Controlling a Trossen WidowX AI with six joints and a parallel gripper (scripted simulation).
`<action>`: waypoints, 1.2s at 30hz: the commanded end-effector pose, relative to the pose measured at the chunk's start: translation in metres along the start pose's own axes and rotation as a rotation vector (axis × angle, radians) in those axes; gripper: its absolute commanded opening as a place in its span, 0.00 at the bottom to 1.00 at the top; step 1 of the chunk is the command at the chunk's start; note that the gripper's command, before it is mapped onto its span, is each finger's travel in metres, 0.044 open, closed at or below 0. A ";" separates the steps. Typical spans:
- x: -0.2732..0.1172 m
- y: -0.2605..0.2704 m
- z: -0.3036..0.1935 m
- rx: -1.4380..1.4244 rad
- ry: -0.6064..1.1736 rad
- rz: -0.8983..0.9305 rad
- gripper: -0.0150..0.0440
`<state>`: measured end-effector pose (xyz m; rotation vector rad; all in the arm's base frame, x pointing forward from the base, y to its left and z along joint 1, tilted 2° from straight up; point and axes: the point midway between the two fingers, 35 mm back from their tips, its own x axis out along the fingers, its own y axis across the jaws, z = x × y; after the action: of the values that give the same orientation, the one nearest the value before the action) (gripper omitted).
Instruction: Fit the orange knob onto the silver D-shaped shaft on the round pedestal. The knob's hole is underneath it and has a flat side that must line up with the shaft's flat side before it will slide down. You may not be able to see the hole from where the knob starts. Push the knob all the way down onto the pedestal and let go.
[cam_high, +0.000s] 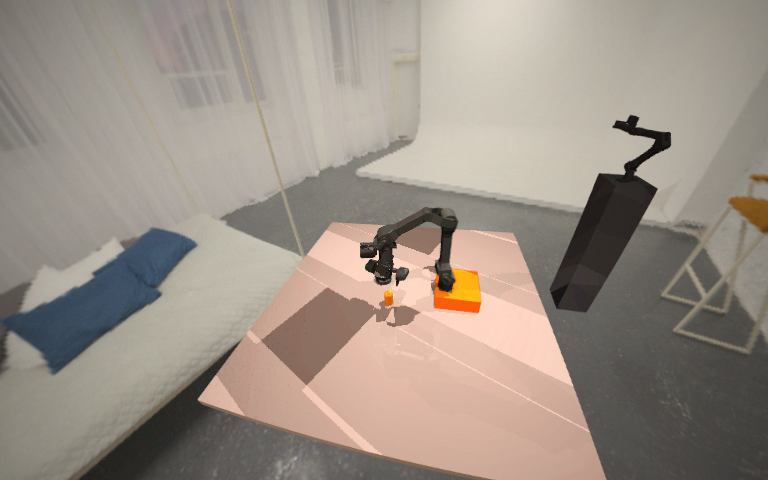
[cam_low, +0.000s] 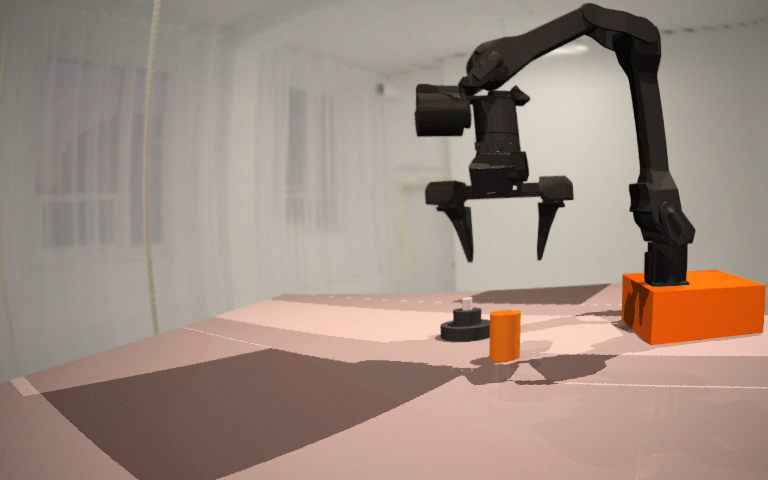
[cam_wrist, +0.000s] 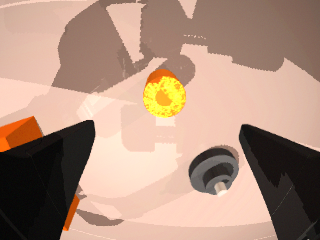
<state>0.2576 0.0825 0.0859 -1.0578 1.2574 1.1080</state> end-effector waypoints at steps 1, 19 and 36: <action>-0.001 0.000 -0.001 0.021 0.008 -0.002 1.00; 0.000 0.000 -0.001 1.560 0.004 -0.008 1.00; 0.034 0.001 -0.002 1.560 0.004 -0.008 1.00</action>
<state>0.2596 0.0836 0.0653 0.1477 1.5546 -0.0828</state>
